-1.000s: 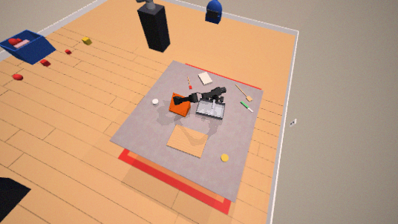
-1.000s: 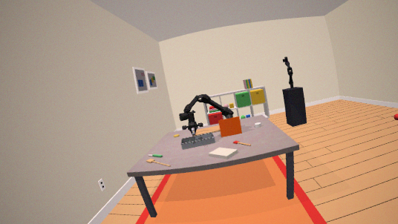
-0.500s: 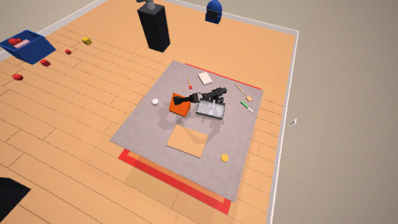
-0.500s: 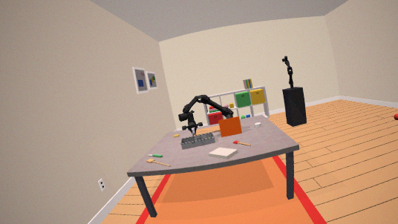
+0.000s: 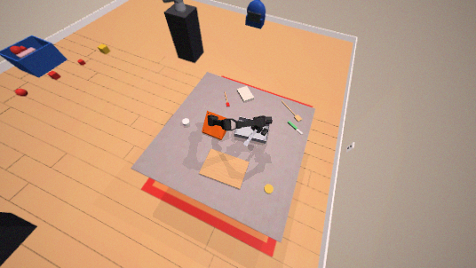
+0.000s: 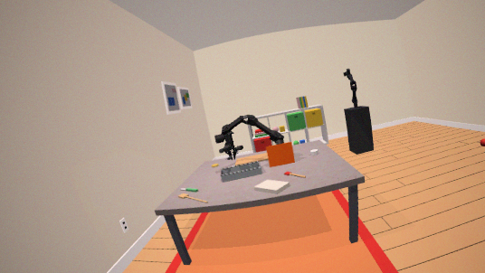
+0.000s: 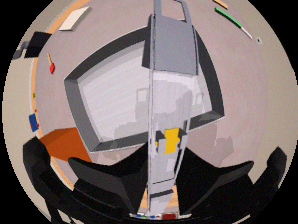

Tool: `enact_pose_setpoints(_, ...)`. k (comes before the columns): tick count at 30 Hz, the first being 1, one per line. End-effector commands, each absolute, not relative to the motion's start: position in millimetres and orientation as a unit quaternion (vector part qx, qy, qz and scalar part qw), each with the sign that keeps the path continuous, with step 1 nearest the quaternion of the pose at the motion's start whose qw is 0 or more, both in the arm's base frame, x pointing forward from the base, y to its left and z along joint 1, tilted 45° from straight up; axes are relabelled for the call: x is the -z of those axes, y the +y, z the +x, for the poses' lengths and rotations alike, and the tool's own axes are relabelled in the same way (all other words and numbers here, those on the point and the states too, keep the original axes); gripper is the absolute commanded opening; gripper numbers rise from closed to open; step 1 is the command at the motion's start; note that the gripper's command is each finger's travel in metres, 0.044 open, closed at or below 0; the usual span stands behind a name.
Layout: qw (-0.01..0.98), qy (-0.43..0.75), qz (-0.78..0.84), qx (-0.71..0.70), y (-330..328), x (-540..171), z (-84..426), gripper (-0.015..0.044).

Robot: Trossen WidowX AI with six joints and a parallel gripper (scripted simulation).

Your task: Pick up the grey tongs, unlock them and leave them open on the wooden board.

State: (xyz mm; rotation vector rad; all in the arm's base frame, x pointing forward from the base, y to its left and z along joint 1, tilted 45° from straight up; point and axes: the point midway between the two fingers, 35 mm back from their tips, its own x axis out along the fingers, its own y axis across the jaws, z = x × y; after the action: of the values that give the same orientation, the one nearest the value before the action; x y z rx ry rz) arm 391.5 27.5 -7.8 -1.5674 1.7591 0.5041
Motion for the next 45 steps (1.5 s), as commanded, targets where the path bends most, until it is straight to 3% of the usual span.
enact_pose_setpoints(1, 0.389, 0.691, -0.589, -0.156, 7.1, -18.9, 393.9, -0.015)
enact_pose_setpoints(13, 0.474, 0.709, -0.522, -0.032, -59.7, -96.0, 387.0, -0.015)
enact_pose_setpoints(24, 0.505, 0.71, -0.491, 0.005, -84.8, -119.6, 378.9, -0.015)
enact_pose_setpoints(45, 0.613, 0.685, -0.349, 0.18, -186.0, -220.3, 303.5, -0.015)
